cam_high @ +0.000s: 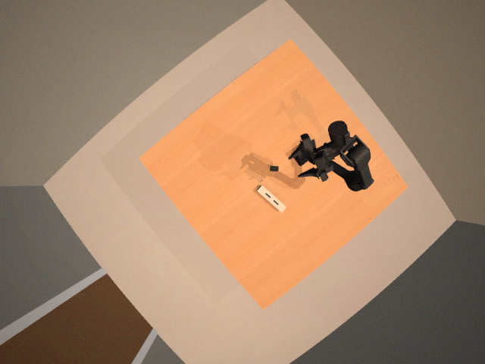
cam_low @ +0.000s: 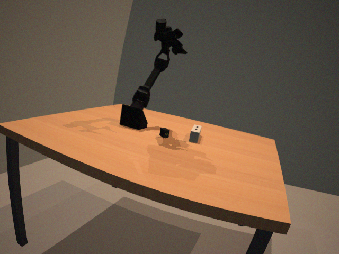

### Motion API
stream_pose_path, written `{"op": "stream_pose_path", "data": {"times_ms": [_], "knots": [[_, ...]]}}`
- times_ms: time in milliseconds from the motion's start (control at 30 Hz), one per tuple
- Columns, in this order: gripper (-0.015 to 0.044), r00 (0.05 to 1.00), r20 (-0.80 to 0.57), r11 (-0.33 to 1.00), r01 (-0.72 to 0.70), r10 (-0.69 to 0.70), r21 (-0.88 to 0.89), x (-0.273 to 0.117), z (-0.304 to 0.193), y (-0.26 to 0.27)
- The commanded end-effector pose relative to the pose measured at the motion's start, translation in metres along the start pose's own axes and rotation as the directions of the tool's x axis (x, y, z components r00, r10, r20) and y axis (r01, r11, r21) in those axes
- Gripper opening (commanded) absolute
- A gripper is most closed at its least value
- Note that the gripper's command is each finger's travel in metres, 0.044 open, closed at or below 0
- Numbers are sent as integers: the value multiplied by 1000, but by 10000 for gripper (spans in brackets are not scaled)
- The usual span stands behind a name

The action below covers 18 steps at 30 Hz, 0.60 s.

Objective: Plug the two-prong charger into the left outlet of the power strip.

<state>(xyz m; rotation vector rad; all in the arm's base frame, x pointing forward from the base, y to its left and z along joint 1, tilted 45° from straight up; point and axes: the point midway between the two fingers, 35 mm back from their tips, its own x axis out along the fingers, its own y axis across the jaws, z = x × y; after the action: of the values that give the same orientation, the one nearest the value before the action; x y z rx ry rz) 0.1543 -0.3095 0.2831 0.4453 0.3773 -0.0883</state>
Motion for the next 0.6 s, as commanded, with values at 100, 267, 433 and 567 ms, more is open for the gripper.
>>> {"op": "stream_pose_path", "data": {"times_ms": [100,267,433,567], "knots": [[440,1000,-20,1000,-10,11,25,6,-5,0],[440,995,-90,993,-39,49,111,29,-26,-1],[440,982,-166,977,-59,94,203,52,-47,1],[440,965,-227,960,-65,131,274,71,-65,3]]}}
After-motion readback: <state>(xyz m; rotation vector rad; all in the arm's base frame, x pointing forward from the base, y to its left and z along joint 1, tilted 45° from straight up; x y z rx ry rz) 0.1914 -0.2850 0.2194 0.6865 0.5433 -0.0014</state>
